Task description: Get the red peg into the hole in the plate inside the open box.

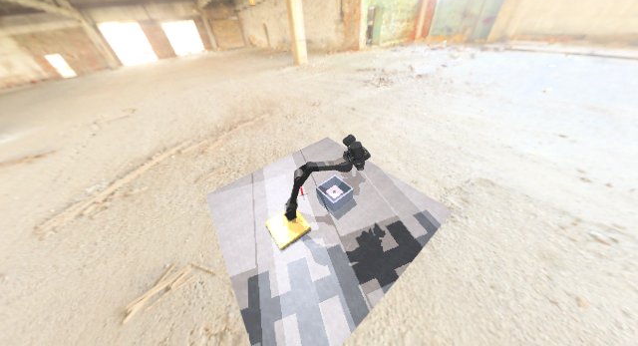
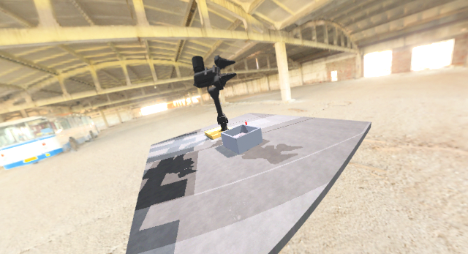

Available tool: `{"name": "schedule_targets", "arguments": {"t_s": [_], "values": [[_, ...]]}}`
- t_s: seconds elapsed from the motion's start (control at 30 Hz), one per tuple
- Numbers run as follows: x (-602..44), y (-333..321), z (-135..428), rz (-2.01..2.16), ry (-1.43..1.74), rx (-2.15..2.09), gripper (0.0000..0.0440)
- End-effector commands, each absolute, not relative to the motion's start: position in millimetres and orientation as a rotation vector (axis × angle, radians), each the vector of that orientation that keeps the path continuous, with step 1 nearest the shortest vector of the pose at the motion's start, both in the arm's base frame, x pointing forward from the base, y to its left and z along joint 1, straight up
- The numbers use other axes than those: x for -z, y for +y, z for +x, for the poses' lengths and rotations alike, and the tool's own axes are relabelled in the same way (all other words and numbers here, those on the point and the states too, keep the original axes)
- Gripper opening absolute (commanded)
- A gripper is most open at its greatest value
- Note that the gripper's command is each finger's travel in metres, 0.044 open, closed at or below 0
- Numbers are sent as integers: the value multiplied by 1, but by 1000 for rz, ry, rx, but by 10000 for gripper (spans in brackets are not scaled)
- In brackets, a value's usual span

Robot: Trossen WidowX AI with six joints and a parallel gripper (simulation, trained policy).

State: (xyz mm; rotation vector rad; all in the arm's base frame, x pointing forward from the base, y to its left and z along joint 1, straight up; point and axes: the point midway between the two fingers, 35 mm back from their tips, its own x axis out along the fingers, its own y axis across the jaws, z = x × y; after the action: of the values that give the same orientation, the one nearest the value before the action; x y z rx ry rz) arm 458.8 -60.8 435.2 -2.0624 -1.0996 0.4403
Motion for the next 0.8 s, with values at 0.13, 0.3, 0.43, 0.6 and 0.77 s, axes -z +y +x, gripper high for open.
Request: {"name": "schedule_targets", "arguments": {"t_s": [0.13,0.3,0.43,0.6,0.77], "values": [[-427,-60,464,-1927,-990,-502,440],[-417,-57,469,-1790,-881,-558,440],[-409,-55,473,-1679,-793,-599,440],[-398,-51,476,-1540,-683,-644,440],[-386,-46,479,-1401,-573,-684,440]]}}
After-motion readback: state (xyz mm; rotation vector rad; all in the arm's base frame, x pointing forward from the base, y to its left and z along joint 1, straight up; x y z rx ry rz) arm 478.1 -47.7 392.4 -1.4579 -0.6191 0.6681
